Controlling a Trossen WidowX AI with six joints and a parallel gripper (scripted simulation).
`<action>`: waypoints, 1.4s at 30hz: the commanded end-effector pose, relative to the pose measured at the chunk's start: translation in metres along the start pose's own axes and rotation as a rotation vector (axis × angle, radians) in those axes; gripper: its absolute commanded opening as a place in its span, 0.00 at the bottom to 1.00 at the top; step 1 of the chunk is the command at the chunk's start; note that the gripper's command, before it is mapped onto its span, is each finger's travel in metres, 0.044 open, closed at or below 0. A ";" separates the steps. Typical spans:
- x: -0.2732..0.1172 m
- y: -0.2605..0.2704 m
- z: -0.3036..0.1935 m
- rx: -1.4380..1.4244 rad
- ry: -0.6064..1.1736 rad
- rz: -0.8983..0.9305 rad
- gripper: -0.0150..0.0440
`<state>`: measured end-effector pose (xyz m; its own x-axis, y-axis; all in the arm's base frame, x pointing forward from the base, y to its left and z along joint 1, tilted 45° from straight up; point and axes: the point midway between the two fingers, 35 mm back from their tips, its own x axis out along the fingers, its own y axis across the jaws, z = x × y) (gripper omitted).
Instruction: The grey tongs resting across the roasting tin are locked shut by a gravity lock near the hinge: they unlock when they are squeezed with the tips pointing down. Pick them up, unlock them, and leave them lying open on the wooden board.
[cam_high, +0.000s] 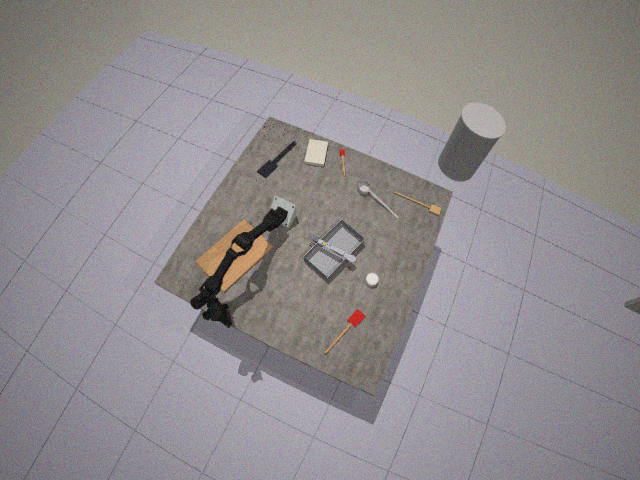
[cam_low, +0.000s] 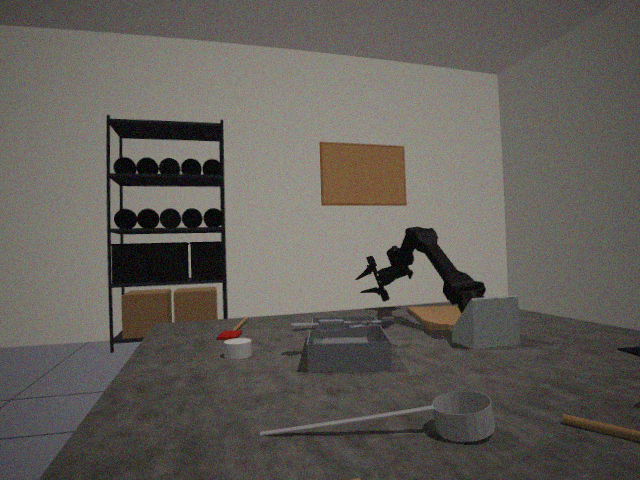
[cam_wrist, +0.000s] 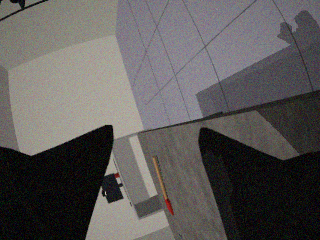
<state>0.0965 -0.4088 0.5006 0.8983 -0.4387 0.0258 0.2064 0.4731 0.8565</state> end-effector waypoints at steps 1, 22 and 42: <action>0.043 -0.001 -0.033 0.019 0.051 -0.005 0.69; 0.183 -0.023 -0.350 -0.218 0.607 -0.265 0.69; 0.106 -0.055 -0.559 -0.727 1.123 -0.465 0.69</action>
<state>0.4083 -0.0781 0.1952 0.5487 0.0096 -0.8360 0.4458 0.8425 0.3023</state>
